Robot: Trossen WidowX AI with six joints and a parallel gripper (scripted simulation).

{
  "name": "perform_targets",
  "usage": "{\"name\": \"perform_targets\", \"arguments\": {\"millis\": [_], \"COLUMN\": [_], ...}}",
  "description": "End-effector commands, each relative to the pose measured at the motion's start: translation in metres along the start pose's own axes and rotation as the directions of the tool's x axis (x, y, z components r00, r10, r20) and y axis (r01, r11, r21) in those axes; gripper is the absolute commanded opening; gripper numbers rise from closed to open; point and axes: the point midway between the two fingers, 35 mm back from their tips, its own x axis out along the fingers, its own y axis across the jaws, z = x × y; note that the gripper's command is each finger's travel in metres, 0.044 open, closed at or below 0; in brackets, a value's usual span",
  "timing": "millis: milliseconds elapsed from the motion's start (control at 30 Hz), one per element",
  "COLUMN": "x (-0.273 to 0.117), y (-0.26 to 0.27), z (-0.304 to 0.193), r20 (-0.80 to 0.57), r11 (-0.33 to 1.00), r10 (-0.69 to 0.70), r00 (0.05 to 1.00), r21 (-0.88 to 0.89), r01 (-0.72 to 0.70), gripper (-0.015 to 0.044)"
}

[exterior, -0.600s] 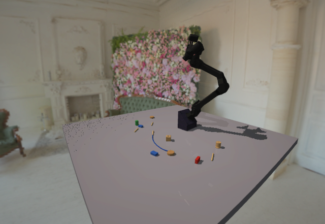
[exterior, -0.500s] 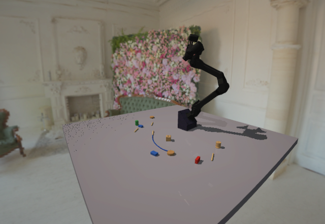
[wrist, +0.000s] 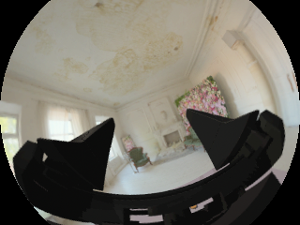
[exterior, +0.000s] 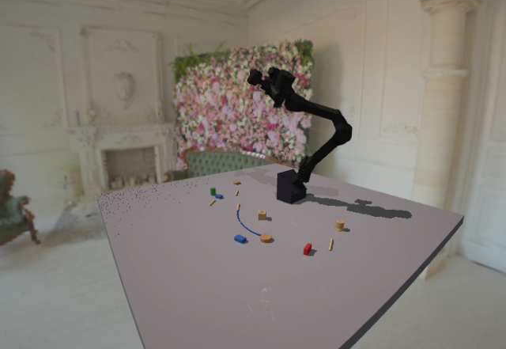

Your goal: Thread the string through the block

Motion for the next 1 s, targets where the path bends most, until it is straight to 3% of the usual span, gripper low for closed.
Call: {"name": "perform_targets", "arguments": {"millis": [0, 100, 233, 367, 500, 600, 733, 833, 967], "x": [-0.014, -0.034, -0.07, -0.114, -0.166, -0.208, -0.266, -0.31, -0.368], "y": [0.038, 0.065, 0.094, 0.111, 0.117, 0.114, 0.102, 0.086, 0.059], "z": [-0.05, -0.089, -0.141, -0.19, -0.234, -0.263, -0.293, -0.309, -0.321], "r20": [-0.166, -0.309, -0.497, -0.671, -0.818, -0.902, -0.968, -0.98, -0.939], "r11": [0.931, 0.776, 0.467, 0.091, -0.296, -0.557, -0.816, -0.94, -0.999], "r10": [0.151, 0.255, 0.355, 0.401, 0.391, 0.347, 0.248, 0.145, -0.013], "r00": [0.974, 0.916, 0.792, 0.624, 0.422, 0.256, 0.033, -0.135, -0.344], "r21": [-0.306, -0.501, -0.639, -0.649, -0.546, -0.418, -0.227, -0.094, 0.023], "r01": [-0.197, -0.385, -0.61, -0.756, -0.784, -0.718, -0.531, -0.329, -0.025], "gripper": [0.044, 0.044, 0.044, 0.044, 0.044, 0.044, 0.044, 0.044, 0.044]}}
